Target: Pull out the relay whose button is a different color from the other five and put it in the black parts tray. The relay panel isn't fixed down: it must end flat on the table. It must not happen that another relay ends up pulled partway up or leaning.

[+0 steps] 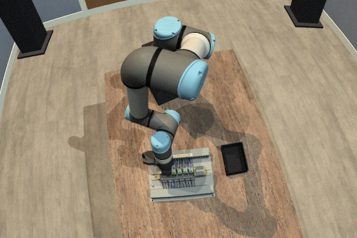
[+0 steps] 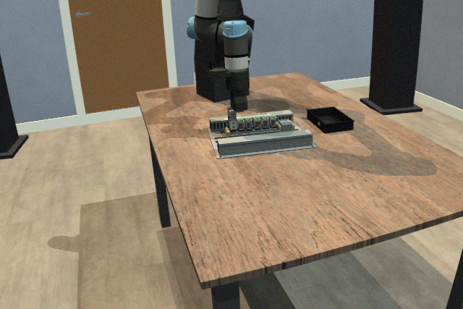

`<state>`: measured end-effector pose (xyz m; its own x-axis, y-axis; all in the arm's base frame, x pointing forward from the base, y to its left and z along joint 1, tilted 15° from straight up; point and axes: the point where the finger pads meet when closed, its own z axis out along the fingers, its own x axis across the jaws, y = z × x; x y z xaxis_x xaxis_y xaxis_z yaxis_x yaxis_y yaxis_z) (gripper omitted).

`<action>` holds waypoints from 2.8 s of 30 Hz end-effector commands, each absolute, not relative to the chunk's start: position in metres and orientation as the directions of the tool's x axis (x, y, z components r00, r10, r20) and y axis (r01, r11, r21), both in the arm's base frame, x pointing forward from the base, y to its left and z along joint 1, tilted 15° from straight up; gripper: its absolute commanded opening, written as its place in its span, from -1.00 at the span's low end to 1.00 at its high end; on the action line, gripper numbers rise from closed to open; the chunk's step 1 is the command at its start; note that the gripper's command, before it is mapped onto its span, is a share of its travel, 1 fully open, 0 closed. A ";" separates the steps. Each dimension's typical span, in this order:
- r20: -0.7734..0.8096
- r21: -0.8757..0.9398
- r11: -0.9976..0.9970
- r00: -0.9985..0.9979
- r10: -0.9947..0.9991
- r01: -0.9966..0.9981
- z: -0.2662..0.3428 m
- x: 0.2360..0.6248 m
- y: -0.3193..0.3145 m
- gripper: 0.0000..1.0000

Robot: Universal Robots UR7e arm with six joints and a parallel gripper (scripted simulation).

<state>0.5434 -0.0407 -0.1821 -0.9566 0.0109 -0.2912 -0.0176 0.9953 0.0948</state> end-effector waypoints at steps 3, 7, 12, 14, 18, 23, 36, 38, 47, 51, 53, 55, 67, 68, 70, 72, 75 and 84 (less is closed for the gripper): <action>-0.278 0.094 0.995 -0.961 0.009 -0.018 -0.181 0.544 -0.041 -1.00; -0.276 0.094 0.995 -0.961 0.009 -0.018 -0.181 0.544 -0.041 -1.00; -0.269 0.094 0.995 -0.963 0.009 -0.018 -0.181 0.544 -0.041 -1.00; -0.263 0.094 0.995 -0.965 0.008 -0.018 -0.181 0.545 -0.041 -1.00; -0.253 0.094 0.995 -0.967 0.007 -0.018 -0.181 0.545 -0.041 -1.00; -0.251 0.094 0.995 -0.968 0.007 -0.018 -0.181 0.545 -0.041 -1.00; -0.227 0.094 0.995 -0.974 0.004 -0.018 -0.181 0.546 -0.041 -1.00; -0.226 0.094 0.995 -0.974 0.004 -0.018 -0.181 0.546 -0.041 -1.00; -0.215 0.094 0.995 -0.977 0.003 -0.018 -0.181 0.546 -0.041 -1.00; -0.204 0.094 0.995 -0.979 0.002 -0.018 -0.180 0.546 -0.041 -1.00; -0.201 0.094 0.995 -0.980 0.002 -0.018 -0.180 0.546 -0.041 -1.00; -0.201 0.094 0.995 -0.980 0.002 -0.018 -0.180 0.546 -0.041 -1.00; -0.180 0.094 0.995 -0.984 0.000 -0.018 -0.180 0.547 -0.041 -1.00; -0.178 0.094 0.995 -0.984 0.000 -0.018 -0.180 0.547 -0.041 -1.00; -0.175 0.094 0.995 -0.985 -0.001 -0.018 -0.180 0.547 -0.041 -1.00; -0.175 0.094 0.995 -0.985 -0.001 -0.018 -0.180 0.547 -0.041 -1.00; -0.173 0.094 0.995 -0.985 -0.001 -0.018 -0.180 0.547 -0.041 -1.00; -0.155 0.094 0.995 -0.988 -0.003 -0.018 -0.180 0.548 -0.041 -1.00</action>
